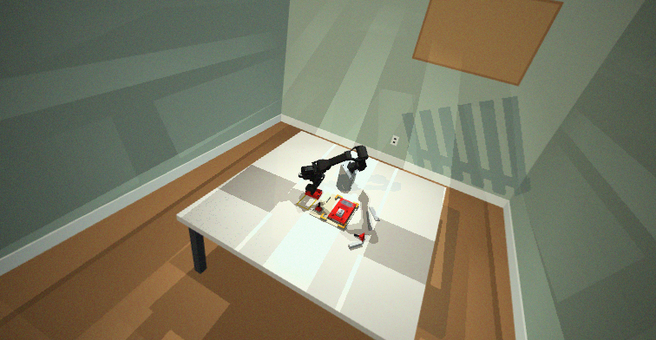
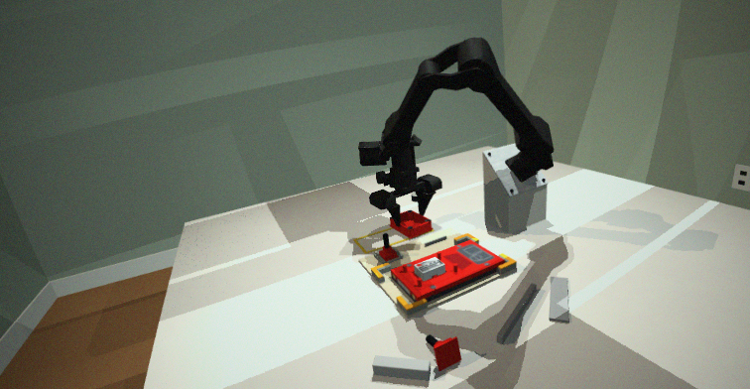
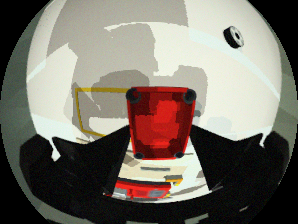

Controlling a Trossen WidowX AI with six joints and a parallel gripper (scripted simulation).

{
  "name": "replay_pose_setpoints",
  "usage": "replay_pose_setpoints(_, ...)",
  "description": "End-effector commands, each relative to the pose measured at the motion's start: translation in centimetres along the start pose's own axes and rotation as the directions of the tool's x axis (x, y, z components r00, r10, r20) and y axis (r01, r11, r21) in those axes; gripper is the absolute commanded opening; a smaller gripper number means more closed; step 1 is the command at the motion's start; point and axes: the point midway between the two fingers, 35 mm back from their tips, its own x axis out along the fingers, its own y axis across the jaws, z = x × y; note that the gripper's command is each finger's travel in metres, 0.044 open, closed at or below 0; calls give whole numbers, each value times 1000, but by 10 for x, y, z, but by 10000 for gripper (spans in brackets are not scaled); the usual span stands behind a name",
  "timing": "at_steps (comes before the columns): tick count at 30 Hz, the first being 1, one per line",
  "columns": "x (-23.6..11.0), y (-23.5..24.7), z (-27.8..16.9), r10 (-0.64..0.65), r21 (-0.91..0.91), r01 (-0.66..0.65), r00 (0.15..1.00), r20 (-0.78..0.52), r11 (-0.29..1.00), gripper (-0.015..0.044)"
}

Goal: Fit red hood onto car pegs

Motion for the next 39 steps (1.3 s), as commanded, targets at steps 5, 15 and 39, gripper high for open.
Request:
replay_pose_setpoints(5, 1, 0, 0, -1, 1, 1, 1000, -1, 1000, 79)
replay_pose_setpoints(15, 1, 0, 0, -1, 1, 1, 1000, -1, 1000, 341)
replay_pose_setpoints(39, -71, 1, 6, 26, 8, -26, 1000, -4, 1000, 440)
